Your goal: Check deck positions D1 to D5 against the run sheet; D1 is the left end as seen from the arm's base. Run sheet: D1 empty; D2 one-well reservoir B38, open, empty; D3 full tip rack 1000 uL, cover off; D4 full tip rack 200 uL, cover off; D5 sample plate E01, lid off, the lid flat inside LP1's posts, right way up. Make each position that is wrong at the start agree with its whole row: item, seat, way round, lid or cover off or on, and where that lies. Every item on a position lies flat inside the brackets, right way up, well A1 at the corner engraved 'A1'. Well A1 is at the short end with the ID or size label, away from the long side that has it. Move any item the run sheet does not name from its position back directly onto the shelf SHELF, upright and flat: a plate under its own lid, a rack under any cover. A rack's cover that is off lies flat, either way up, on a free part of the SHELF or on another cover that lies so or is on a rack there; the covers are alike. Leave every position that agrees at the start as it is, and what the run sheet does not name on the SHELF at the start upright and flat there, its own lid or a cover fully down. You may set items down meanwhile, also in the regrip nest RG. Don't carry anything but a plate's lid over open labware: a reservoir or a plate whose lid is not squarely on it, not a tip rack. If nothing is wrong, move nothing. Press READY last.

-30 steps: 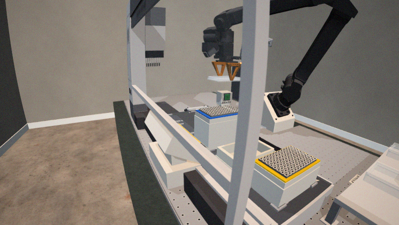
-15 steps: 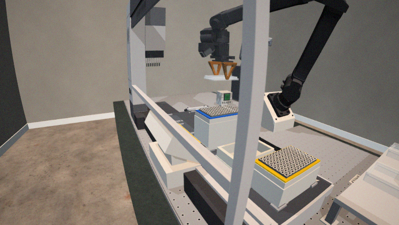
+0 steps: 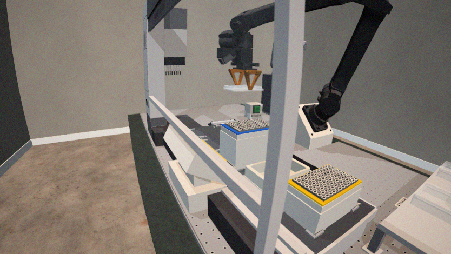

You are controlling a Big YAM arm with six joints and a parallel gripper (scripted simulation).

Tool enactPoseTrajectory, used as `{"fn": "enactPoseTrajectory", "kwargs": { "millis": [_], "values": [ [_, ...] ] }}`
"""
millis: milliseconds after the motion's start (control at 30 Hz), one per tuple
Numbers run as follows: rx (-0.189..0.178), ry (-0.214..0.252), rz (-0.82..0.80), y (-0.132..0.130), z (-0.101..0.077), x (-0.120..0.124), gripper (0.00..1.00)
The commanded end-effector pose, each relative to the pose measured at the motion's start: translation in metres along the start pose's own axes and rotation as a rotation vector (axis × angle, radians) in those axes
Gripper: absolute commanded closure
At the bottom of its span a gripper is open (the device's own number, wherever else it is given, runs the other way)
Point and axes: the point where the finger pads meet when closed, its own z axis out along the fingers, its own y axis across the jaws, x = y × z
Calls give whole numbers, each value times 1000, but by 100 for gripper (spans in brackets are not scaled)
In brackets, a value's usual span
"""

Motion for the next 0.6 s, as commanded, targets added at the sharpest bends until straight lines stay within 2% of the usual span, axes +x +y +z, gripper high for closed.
{"fn": "enactPoseTrajectory", "kwargs": {
  "millis": [0,67,100,167,567],
  "values": [
    [37,-23,-6,-14,-14,-25,100],
    [37,-23,-6,-14,-14,-25,100],
    [38,-40,14,-19,-20,-21,100],
    [33,-21,-4,-12,-14,-31,100],
    [22,-19,5,-11,-14,-57,100]
  ]
}}
